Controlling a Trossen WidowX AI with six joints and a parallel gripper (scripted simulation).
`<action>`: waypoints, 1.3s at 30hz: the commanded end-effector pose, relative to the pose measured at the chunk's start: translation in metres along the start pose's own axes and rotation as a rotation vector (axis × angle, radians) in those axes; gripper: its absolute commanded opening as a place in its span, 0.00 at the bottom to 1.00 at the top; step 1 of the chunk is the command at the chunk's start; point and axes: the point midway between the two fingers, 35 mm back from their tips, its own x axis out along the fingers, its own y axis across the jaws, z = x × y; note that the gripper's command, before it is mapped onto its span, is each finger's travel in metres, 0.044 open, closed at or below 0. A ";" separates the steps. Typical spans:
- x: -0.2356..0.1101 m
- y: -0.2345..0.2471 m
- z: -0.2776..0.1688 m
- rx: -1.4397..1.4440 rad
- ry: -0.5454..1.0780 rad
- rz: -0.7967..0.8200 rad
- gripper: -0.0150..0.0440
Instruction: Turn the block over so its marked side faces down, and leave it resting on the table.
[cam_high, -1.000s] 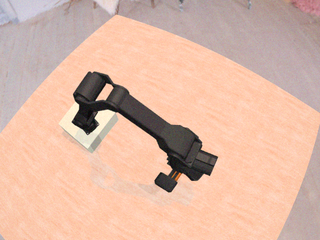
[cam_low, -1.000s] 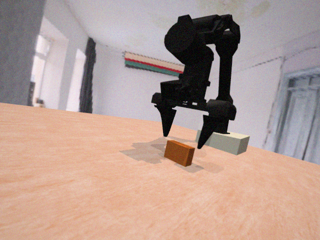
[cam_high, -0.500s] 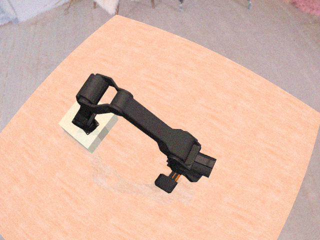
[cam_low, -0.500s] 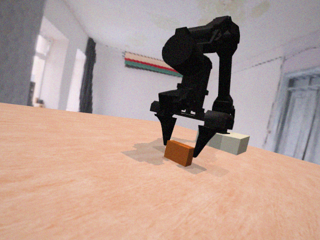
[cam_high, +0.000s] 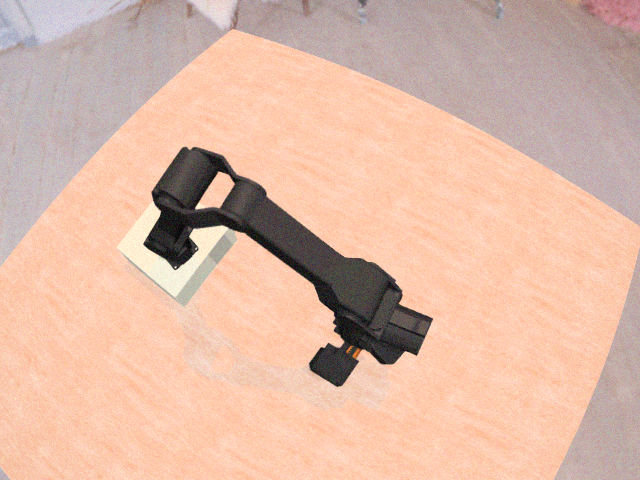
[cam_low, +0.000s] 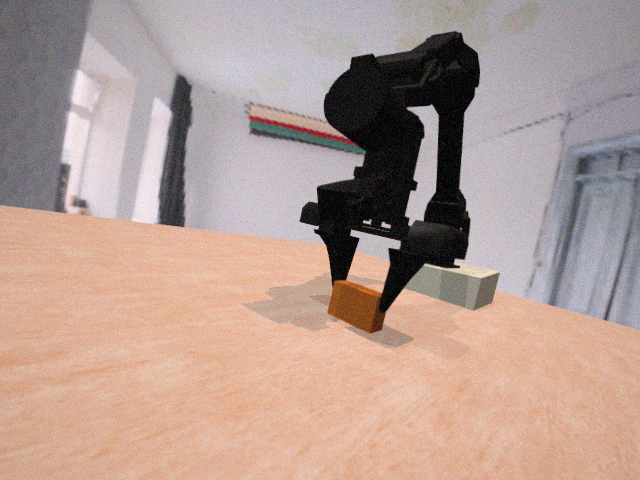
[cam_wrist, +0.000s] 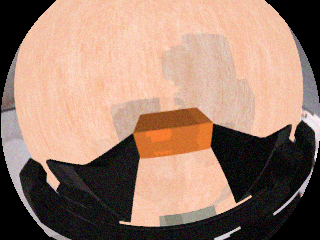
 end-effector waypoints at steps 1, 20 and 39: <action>0.000 0.000 0.000 -0.003 0.000 0.003 0.61; -0.029 0.000 0.000 -0.004 -0.010 0.004 0.25; -0.015 0.002 0.004 -0.010 -0.295 0.002 0.25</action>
